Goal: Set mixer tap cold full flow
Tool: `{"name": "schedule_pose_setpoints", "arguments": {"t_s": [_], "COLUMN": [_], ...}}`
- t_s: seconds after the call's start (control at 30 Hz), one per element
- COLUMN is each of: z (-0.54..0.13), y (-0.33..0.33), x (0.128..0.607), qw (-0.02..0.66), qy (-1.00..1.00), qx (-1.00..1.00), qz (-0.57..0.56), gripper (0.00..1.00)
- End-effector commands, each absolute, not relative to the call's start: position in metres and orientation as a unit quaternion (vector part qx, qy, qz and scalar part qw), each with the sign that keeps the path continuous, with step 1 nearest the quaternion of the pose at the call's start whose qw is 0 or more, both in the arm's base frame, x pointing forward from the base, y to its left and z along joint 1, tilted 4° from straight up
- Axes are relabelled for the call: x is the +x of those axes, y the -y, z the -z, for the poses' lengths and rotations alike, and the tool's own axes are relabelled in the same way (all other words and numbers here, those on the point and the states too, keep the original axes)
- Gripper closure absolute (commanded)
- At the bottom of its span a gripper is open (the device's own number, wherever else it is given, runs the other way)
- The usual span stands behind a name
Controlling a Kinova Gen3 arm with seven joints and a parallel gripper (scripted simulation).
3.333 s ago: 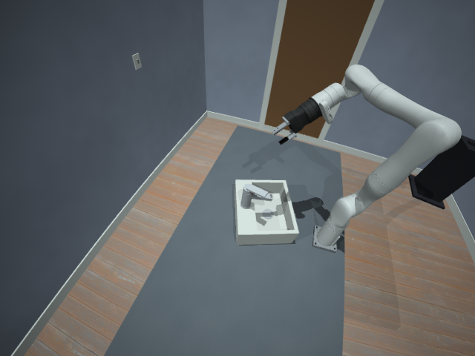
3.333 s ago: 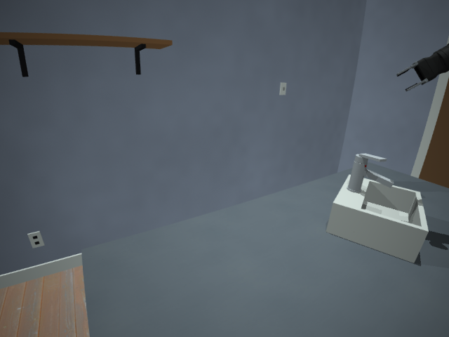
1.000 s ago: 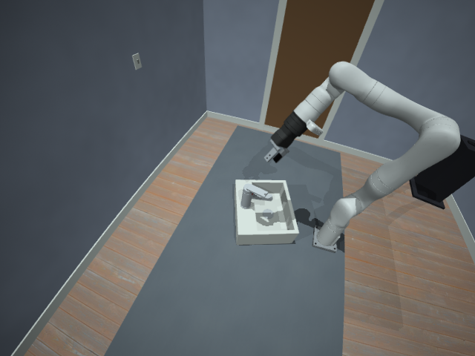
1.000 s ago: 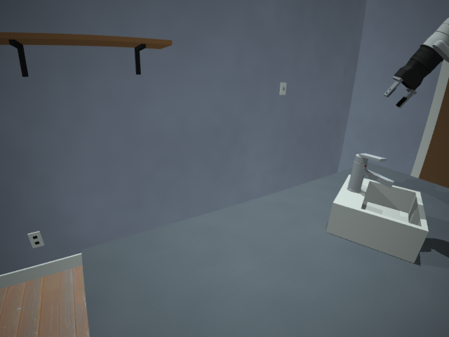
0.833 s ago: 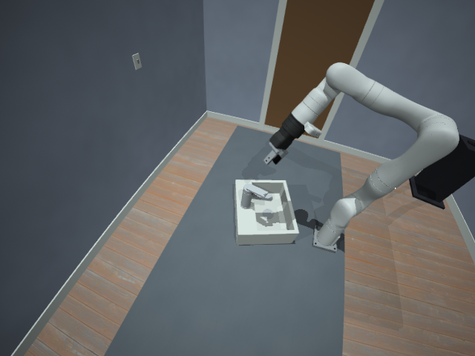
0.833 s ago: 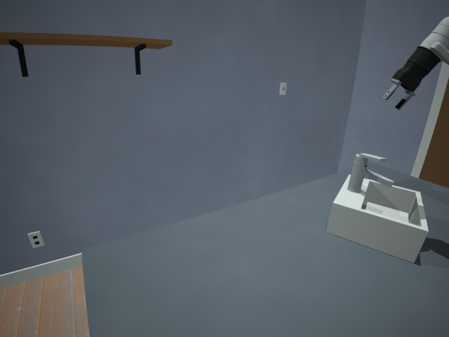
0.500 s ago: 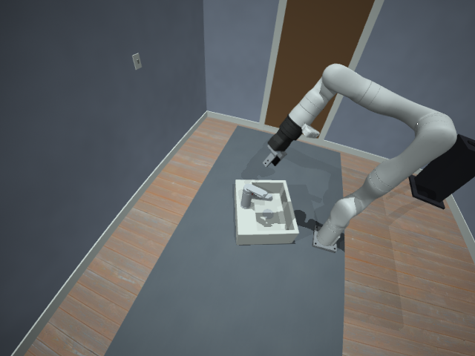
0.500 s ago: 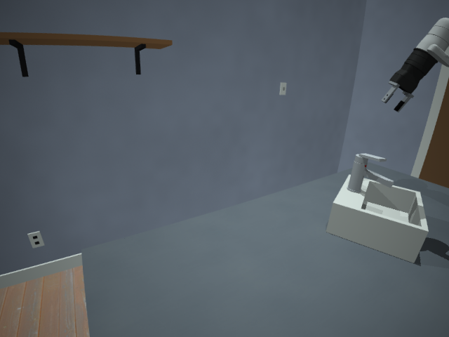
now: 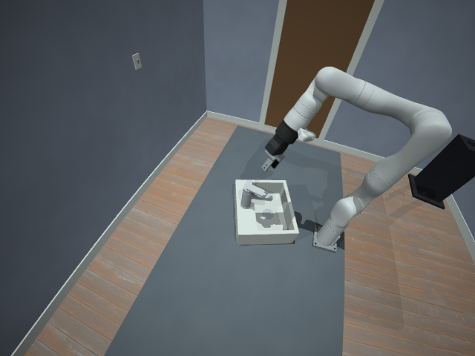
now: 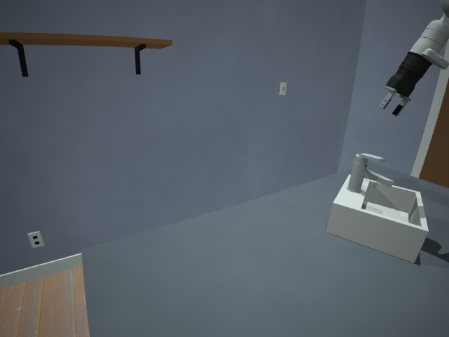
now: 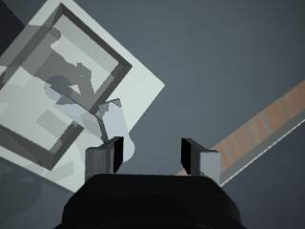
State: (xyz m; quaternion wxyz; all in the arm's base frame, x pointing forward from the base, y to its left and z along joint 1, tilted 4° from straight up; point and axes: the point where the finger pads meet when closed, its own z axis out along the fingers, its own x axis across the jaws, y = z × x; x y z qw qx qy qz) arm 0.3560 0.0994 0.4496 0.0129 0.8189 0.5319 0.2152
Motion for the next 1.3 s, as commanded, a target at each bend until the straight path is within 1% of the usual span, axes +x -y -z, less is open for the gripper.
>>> {"name": "schedule_pose_setpoints", "arguments": {"t_s": [0.0, 0.07, 0.1, 0.37, 0.4, 0.67, 0.7, 1.27], "z": [-0.449, -0.449, -0.442, -0.442, -0.434, -0.434, -0.427, -0.42], "y": [-0.099, -0.099, -0.1, -0.1, -0.101, -0.101, -0.102, -0.102], "x": [0.357, 0.357, 0.358, 0.358, 0.359, 0.359, 0.36, 0.36], "qw": [0.011, 0.011, 0.017, 0.017, 0.022, 0.022, 0.026, 0.03], "qy": [-0.532, -0.532, -0.545, -0.545, -0.558, -0.558, -0.569, -0.579], "qx": [0.819, 0.819, 0.814, 0.814, 0.81, 0.81, 0.805, 0.801], "qz": [-0.215, -0.215, -0.198, -0.198, -0.181, -0.181, -0.165, -0.149], "gripper": [0.0, 0.0, 0.0, 0.0, 0.0, 0.0, 0.0, 0.0]}}
